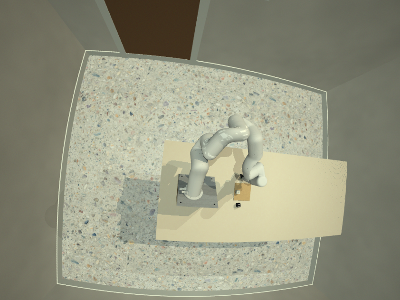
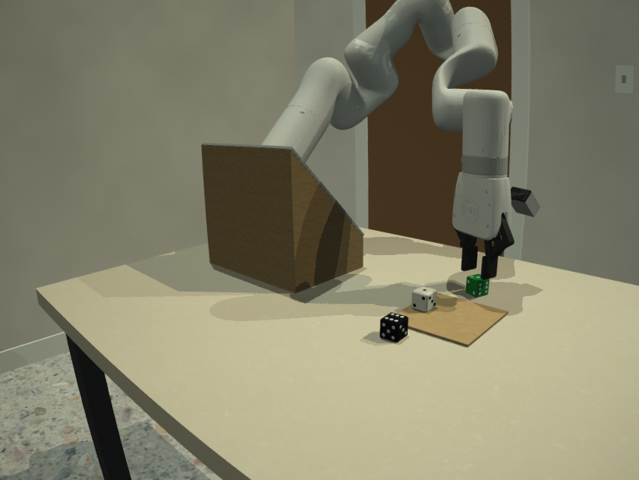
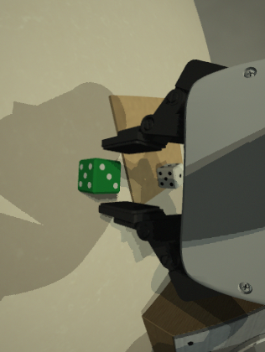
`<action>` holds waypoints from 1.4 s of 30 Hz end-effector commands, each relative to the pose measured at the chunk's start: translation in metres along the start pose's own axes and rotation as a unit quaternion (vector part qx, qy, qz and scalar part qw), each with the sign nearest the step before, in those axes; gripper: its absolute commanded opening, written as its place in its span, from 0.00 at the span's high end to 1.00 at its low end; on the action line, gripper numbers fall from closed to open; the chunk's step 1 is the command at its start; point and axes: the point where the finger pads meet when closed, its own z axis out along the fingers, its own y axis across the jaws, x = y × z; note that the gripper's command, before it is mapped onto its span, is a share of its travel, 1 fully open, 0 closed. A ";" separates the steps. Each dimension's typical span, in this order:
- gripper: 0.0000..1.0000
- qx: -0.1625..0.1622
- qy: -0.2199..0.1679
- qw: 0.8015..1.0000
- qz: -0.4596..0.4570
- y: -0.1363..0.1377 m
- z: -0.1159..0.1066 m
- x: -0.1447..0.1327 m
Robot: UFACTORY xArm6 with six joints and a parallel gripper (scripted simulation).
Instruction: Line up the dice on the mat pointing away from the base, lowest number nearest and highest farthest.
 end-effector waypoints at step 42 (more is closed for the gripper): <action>0.53 -0.001 0.000 1.000 0.000 0.001 0.026 0.001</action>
